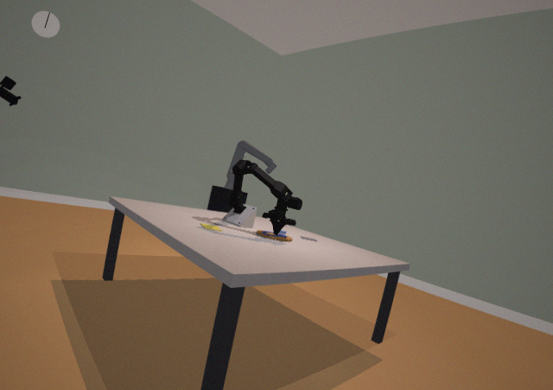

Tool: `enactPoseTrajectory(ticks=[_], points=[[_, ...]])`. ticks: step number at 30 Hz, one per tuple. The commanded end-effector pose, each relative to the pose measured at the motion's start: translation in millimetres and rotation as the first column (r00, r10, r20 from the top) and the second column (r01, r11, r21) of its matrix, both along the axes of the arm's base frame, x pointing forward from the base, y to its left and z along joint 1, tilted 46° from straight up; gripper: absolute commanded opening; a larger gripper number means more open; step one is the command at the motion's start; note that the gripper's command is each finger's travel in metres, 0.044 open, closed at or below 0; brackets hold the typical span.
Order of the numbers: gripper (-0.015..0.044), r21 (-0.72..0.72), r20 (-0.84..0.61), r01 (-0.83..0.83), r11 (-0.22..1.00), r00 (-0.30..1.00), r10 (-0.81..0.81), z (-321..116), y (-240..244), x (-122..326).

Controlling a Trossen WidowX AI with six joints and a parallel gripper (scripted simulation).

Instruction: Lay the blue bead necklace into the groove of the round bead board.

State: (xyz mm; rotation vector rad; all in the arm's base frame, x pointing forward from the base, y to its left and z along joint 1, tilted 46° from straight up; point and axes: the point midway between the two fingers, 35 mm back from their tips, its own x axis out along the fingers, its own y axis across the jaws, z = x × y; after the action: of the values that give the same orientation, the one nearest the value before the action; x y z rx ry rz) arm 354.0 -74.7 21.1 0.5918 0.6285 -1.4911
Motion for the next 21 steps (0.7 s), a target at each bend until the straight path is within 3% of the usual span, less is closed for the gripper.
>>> enactPoseTrajectory(ticks=[1, 14, 21], points=[[0.0000, -0.003, -0.002, 0.002, 1.000, 1.000, -0.002, 1.3, -2.1, 6.5], [0.0000, -0.004, -0.002, 0.002, 1.000, 1.000, -0.002, -4.4, -8.0, 6.3], [0.0184, 0.001, 0.004, 0.002, 1.000, 1.000, -0.002, -1.8, -5.7, 7.0]])
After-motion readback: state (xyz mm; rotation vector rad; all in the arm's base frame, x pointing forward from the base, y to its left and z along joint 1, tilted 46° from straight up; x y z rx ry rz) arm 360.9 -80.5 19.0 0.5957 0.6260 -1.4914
